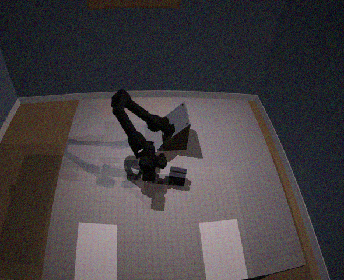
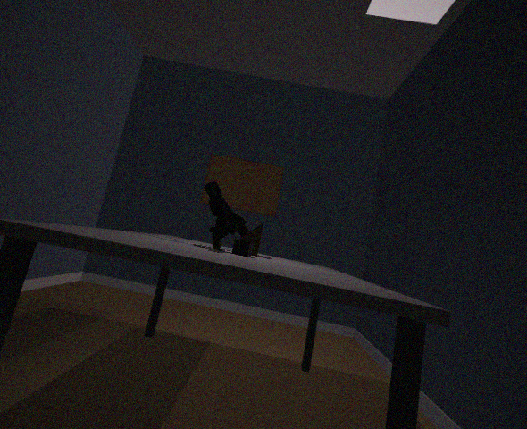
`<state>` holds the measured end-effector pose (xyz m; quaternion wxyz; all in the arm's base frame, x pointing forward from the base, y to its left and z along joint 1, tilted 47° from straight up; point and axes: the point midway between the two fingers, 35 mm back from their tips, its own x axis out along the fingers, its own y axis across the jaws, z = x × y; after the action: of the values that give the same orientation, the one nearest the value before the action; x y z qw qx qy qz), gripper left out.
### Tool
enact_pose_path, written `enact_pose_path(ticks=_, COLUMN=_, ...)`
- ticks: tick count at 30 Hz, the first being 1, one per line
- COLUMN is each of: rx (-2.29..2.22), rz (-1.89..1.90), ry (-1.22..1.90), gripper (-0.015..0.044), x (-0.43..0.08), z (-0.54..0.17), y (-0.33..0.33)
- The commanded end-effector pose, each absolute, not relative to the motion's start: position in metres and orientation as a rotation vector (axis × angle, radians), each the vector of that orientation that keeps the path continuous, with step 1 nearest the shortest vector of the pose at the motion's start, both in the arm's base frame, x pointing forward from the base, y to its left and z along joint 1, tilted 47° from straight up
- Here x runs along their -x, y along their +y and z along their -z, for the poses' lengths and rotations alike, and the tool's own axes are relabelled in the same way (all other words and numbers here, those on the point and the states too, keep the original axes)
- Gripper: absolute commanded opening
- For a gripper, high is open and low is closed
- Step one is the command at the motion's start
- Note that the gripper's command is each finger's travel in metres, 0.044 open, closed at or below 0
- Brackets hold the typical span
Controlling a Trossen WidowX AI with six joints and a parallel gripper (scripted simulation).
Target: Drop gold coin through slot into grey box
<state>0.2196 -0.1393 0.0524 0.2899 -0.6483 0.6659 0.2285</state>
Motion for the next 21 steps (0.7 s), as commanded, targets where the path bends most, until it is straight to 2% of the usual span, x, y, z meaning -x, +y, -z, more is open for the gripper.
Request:
enact_pose_path(ticks=1, rx=1.731, rz=-0.617, ry=1.778, gripper=0.0000, x=-0.219, z=-0.052, y=-0.139)
enact_pose_path(ticks=21, rx=1.721, rz=-0.625, ry=1.768, gripper=0.0000, x=-0.224, z=-0.076, y=-0.107)
